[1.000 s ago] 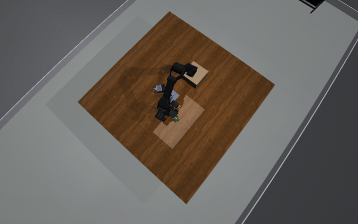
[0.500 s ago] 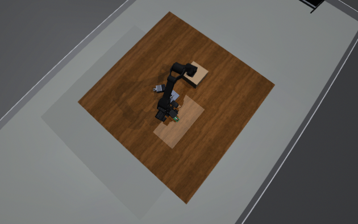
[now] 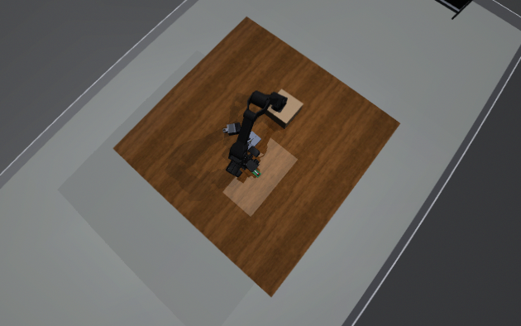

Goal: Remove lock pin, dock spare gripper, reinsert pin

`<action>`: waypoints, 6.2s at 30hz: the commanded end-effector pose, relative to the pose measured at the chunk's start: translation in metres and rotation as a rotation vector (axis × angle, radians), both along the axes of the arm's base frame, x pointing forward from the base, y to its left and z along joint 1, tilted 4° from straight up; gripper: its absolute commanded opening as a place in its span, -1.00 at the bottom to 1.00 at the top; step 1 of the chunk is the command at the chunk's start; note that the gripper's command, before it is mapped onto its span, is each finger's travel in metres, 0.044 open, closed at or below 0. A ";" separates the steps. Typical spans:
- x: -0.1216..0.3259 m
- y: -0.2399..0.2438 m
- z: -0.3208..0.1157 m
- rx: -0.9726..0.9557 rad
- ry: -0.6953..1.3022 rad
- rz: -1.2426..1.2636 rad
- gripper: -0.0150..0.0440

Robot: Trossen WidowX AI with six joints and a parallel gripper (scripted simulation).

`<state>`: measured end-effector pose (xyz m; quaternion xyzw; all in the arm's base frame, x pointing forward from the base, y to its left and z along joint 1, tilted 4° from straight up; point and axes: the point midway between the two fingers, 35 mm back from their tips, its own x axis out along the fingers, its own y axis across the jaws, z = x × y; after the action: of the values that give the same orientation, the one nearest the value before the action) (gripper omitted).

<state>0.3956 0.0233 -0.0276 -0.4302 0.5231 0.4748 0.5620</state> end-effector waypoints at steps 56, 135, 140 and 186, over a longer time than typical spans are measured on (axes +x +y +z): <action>-0.004 0.001 0.018 0.000 0.020 0.002 1.00; -0.081 -0.140 0.128 -0.096 0.069 -1.525 1.00; -0.105 -0.167 0.125 -0.102 0.048 -1.867 1.00; -0.136 -0.202 0.036 -0.103 0.017 -2.232 1.00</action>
<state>0.2625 -0.1792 0.0190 0.2634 0.6322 -0.3151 0.6569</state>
